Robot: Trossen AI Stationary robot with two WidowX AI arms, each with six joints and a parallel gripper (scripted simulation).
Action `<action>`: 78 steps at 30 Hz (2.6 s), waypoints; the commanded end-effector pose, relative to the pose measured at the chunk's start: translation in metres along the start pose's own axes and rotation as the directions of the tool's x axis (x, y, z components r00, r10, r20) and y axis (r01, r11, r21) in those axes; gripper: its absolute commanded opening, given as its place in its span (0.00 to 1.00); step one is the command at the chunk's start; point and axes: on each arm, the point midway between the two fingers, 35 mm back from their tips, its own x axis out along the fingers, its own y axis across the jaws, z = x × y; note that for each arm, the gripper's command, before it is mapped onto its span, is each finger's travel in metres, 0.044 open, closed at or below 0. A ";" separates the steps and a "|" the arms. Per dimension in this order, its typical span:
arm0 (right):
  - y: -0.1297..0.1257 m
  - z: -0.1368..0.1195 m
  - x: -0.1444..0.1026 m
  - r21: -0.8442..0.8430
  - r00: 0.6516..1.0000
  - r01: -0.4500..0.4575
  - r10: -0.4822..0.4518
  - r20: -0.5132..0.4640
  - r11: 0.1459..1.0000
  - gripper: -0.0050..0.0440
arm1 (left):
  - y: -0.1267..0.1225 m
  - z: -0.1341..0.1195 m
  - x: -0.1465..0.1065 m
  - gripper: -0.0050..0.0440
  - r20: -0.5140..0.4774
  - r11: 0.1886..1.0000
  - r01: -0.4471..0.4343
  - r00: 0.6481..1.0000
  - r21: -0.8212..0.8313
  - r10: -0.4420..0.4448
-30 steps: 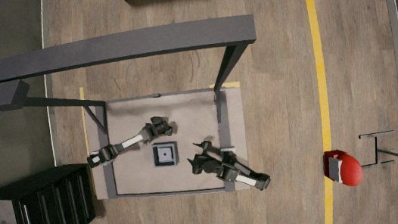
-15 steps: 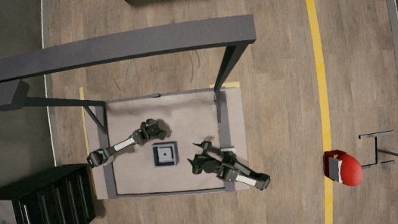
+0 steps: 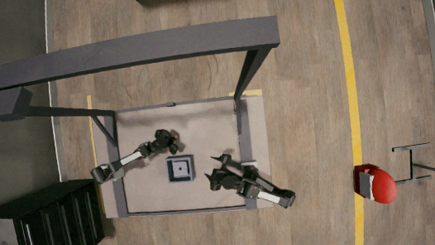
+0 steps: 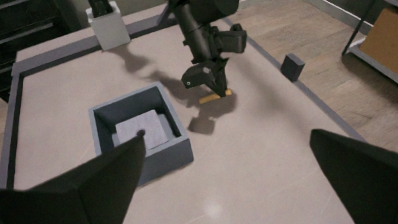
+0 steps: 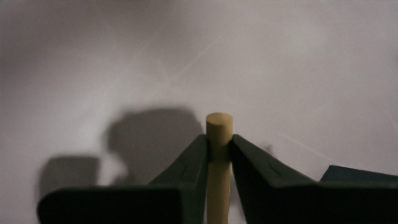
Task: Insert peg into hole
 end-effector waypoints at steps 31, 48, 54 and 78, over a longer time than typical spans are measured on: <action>0.006 0.039 -0.007 0.649 0.713 0.279 -0.605 0.354 0.708 0.15 | 0.000 0.004 -0.003 1.00 0.011 1.000 0.000 1.000 -0.006 0.000; 0.007 0.046 -0.014 0.778 0.578 0.226 -0.723 0.378 0.587 0.15 | 0.000 0.004 -0.003 1.00 0.011 1.000 0.000 1.000 -0.006 0.000; 0.011 0.041 -0.003 0.777 0.579 0.225 -0.722 0.379 0.588 0.15 | 0.000 0.004 -0.003 1.00 0.011 1.000 0.000 1.000 -0.006 0.000; 0.019 0.029 0.018 0.777 0.579 0.226 -0.722 0.378 0.588 0.15 | 0.000 0.004 -0.003 1.00 0.011 1.000 0.000 1.000 -0.006 0.000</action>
